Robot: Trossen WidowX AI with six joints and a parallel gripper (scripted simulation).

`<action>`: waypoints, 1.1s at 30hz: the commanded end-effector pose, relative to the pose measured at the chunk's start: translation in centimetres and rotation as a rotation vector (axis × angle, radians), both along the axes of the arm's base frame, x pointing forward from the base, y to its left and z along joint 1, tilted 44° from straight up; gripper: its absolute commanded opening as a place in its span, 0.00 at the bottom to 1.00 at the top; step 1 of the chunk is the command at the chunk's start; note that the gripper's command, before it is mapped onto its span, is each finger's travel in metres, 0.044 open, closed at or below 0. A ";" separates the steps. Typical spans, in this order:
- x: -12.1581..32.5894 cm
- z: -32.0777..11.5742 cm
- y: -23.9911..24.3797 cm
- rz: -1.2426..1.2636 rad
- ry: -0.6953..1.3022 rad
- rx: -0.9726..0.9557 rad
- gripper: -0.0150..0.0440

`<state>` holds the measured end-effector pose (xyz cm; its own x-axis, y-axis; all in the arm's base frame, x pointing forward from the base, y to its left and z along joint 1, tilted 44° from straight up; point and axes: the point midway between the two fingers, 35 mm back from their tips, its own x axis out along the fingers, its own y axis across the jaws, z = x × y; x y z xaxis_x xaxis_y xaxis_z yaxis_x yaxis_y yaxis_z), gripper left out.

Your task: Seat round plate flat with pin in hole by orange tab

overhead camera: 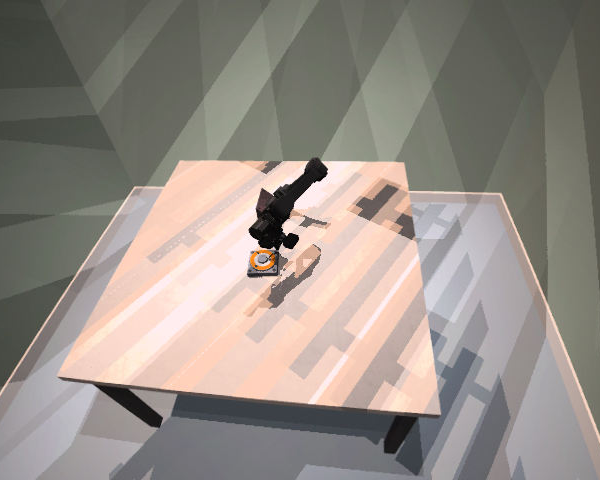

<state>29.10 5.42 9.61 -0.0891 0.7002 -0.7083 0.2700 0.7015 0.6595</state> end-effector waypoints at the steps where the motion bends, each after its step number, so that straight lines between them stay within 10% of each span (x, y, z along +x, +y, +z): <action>1: -0.8 -1.6 -1.5 0.283 -0.270 0.013 0.25; 33: -0.7 -5.0 2.0 0.282 -0.271 0.015 0.25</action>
